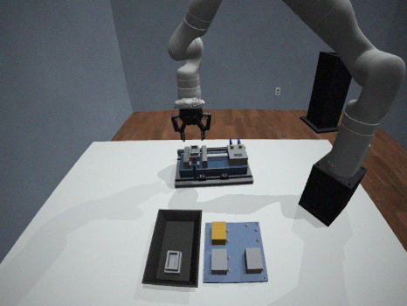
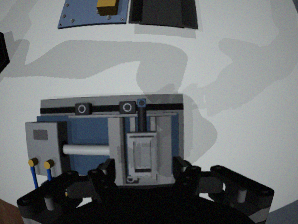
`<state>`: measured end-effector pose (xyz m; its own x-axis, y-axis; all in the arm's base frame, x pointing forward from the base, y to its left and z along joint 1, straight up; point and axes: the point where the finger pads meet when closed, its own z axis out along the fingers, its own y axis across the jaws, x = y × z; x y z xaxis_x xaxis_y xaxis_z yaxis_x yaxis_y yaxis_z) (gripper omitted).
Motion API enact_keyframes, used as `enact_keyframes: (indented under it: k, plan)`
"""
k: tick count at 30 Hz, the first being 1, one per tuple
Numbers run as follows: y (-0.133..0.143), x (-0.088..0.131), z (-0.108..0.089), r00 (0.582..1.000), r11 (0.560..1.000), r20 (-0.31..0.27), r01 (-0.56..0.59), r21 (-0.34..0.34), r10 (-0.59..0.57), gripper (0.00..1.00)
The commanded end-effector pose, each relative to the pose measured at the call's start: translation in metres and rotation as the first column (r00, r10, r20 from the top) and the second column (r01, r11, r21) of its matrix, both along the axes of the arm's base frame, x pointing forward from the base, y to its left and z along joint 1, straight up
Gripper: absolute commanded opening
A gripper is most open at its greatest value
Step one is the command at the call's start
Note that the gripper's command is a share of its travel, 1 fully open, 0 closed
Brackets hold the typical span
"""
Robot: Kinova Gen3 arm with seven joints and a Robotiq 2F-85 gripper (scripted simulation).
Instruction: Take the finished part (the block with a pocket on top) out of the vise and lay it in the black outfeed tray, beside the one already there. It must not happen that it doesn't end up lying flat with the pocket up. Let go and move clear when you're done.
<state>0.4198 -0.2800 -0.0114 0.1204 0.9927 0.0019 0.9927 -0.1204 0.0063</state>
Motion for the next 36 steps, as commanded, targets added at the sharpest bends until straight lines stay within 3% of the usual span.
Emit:
enact_keyframes:
  k: [1, 14, 36]
  plan:
    - [-0.001, -0.001, -0.005, 1.000, 1.000, -0.003, 0.002, 0.001, -0.002, 0.67]
    - [-0.001, -0.001, -0.026, 1.000, 1.000, -0.003, 0.002, 0.001, -0.002, 0.67]
    - [-0.001, -0.001, -0.032, 1.000, 1.000, -0.003, 0.002, 0.001, -0.002, 0.67]
